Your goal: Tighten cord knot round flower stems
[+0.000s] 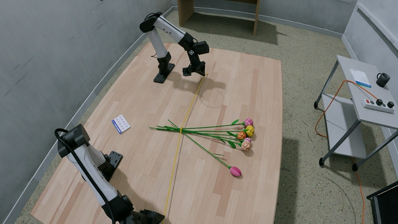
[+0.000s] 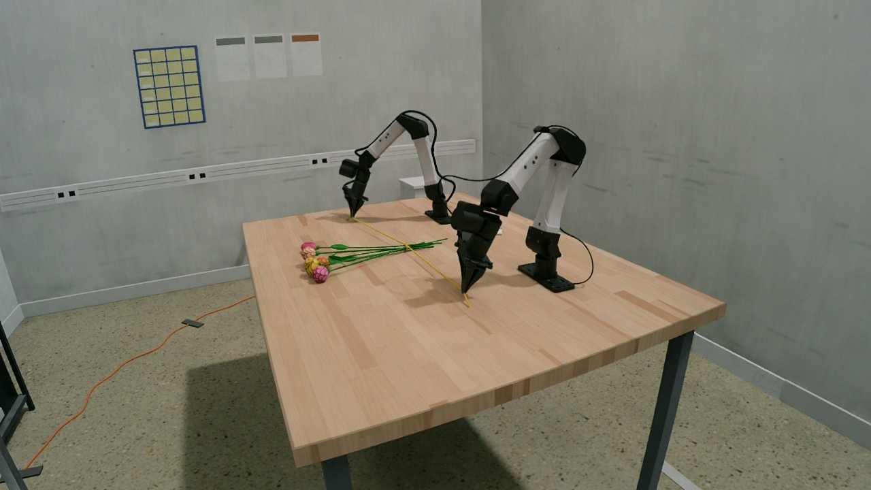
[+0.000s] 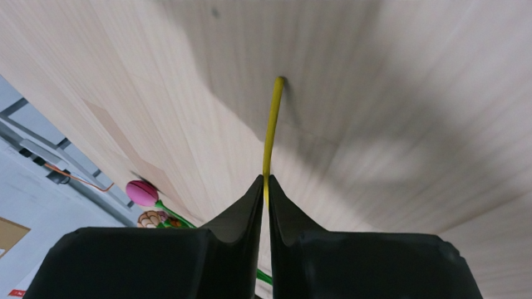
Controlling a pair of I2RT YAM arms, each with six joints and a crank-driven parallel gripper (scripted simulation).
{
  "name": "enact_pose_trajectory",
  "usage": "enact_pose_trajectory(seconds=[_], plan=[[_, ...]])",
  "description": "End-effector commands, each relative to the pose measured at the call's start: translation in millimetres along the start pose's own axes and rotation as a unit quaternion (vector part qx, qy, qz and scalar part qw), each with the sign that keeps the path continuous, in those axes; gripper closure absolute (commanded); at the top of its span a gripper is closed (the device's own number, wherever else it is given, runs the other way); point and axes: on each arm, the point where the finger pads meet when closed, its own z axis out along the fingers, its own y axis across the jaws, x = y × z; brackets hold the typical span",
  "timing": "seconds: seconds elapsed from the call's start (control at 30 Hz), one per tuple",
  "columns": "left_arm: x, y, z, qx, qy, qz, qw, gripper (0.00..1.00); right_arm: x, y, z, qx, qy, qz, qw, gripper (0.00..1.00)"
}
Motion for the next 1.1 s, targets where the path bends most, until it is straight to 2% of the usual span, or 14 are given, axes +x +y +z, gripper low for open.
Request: enact_pose_trajectory(seconds=[0.0,0.7,0.77,0.8,0.93,0.97,1.03,1.07], plan=[[5,16,-3,-0.028,0.013,0.006,1.000,1.00,-11,4,3,-0.012,-0.019,0.001,1.000,1.00],[1,10,-3,-0.017,0.003,0.003,1.000,1.00,-4,4,-2,-0.008,-0.007,-0.002,1.000,1.00],[2,6,-4,-0.015,0.005,0.003,1.000,0.76,-3,2,-7,-0.010,-0.006,-0.003,1.000,0.76],[2,4,-7,-0.017,0.003,0.004,1.000,0.73,-2,1,-13,-0.013,-0.006,-0.005,1.000,0.73],[1,10,-18,-0.032,0.001,0.008,0.999,0.73,-4,1,-25,-0.020,-0.009,-0.007,1.000,0.73],[1,13,-26,-0.039,0.002,0.010,0.999,0.73,-6,6,-32,-0.026,-0.013,-0.010,1.000,0.60],[1,19,-37,-0.045,0.003,0.012,0.999,0.48,-8,18,-48,-0.034,-0.019,-0.014,0.999,0.36],[1,21,-41,-0.046,0.004,0.012,0.999,0.36,-9,21,-56,-0.037,-0.021,-0.015,0.999,0.31]])
